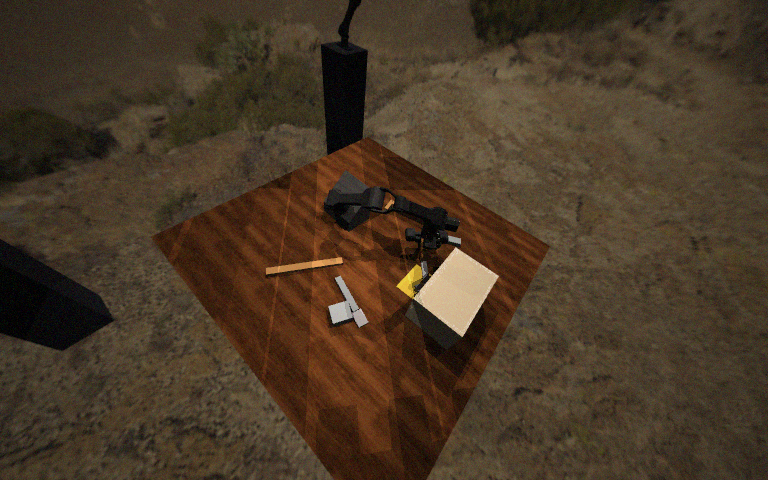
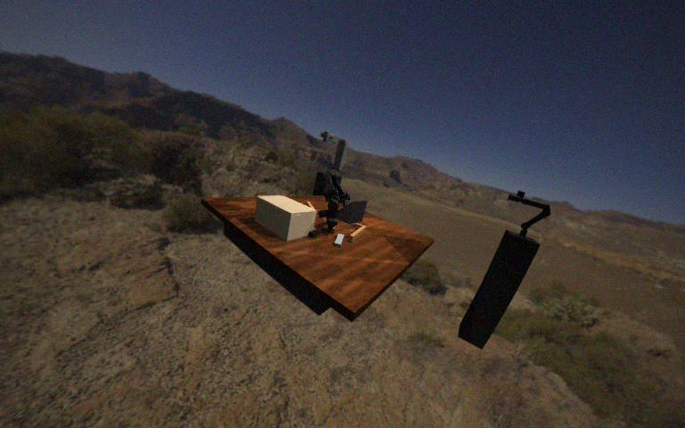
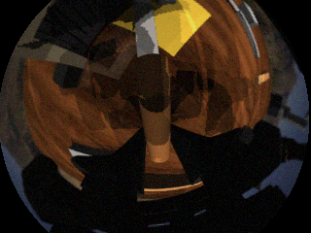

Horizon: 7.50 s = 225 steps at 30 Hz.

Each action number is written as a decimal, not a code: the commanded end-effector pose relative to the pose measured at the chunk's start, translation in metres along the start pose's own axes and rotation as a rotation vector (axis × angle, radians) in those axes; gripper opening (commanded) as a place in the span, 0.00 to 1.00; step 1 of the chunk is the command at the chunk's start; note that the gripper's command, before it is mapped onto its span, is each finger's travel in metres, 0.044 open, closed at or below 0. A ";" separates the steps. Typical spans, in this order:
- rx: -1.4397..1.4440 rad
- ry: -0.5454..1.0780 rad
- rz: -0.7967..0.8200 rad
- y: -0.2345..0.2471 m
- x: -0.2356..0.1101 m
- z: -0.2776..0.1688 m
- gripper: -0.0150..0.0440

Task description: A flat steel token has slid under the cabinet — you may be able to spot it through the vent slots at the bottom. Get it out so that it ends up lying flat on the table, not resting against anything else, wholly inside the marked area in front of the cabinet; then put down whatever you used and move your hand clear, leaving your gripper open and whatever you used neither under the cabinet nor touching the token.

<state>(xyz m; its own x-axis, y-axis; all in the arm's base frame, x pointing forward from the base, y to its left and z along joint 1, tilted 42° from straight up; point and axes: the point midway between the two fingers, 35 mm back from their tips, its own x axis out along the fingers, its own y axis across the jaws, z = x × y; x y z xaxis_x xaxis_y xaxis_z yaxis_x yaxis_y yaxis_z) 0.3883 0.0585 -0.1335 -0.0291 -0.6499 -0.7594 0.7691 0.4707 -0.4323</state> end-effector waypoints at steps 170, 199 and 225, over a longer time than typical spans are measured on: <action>0.007 0.009 0.004 0.011 -0.002 -0.117 0.51; -0.001 0.008 0.000 0.010 -0.004 -0.130 0.25; 0.000 0.013 -0.009 0.008 -0.004 -0.171 0.30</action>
<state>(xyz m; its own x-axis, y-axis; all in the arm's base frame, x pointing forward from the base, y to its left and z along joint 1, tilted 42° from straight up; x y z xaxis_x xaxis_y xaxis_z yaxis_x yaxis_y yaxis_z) 0.2845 0.1678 -0.2180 -0.0434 -0.6463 -0.7618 0.7681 0.4660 -0.4391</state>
